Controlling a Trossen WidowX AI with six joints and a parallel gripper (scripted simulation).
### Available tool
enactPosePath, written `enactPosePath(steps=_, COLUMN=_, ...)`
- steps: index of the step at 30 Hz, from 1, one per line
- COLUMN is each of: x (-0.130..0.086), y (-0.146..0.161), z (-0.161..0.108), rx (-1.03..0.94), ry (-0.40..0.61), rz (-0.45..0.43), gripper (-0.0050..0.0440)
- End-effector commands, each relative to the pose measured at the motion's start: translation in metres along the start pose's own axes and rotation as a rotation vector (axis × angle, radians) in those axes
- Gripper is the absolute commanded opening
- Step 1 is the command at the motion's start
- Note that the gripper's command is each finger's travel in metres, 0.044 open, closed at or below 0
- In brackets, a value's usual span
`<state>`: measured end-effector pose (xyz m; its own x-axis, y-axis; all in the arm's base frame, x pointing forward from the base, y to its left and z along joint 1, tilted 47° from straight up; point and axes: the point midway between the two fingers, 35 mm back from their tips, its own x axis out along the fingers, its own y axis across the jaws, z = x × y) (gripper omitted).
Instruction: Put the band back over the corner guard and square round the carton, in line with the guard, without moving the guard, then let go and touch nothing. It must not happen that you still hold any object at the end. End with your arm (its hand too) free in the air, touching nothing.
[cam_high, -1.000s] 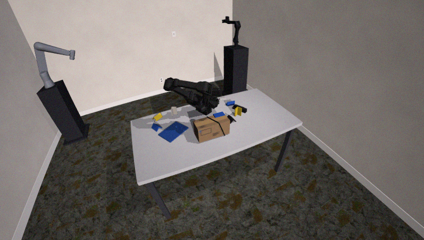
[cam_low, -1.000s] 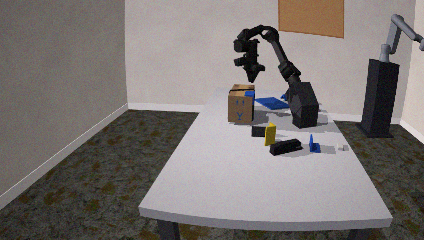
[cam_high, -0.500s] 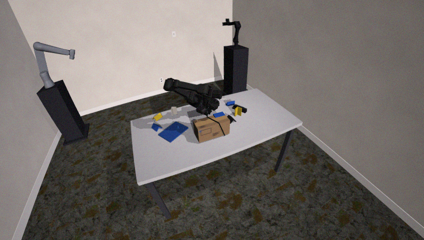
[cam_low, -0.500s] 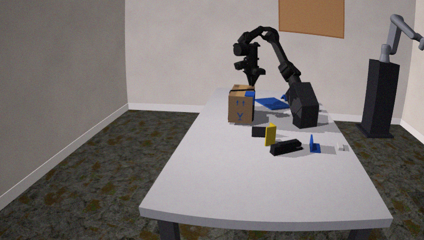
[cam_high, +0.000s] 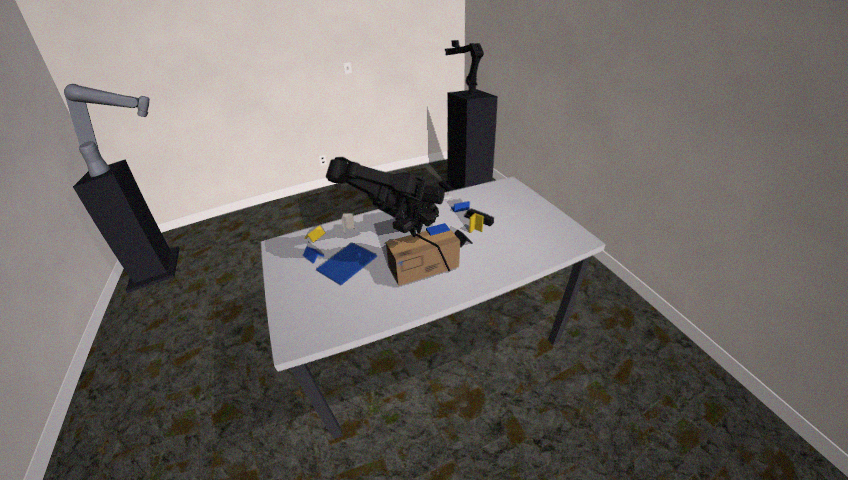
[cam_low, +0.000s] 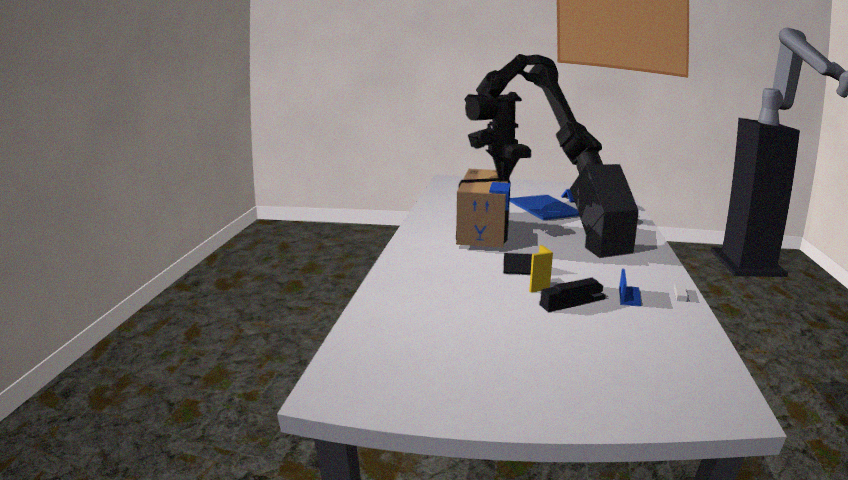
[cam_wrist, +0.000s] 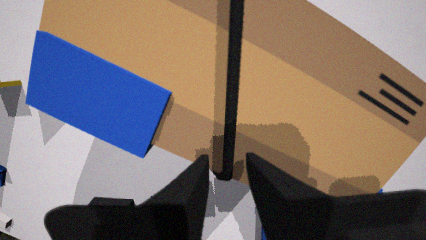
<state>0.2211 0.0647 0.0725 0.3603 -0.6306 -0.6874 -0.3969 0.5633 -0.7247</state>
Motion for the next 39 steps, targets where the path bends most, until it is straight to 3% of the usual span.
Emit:
enactPosePath(steps=1, x=0.004, y=0.000, z=-0.001, rx=-0.004, ry=0.001, rz=-0.004, gripper=0.0117)
enactPosePath(steps=11, x=0.003, y=0.000, z=-0.001, rx=-0.001, ry=0.002, rz=-0.001, gripper=0.0110)
enactPosePath(steps=26, x=0.003, y=0.000, z=-0.001, rx=-0.001, ry=0.002, rz=-0.001, gripper=0.0010)
enactPosePath(steps=34, x=0.003, y=0.000, z=-0.001, rx=-0.001, ry=0.002, rz=-0.001, gripper=0.0000)
enactPosePath(steps=39, x=-0.015, y=0.000, z=-0.001, rx=-0.003, ry=0.002, rz=-0.002, gripper=0.0000)
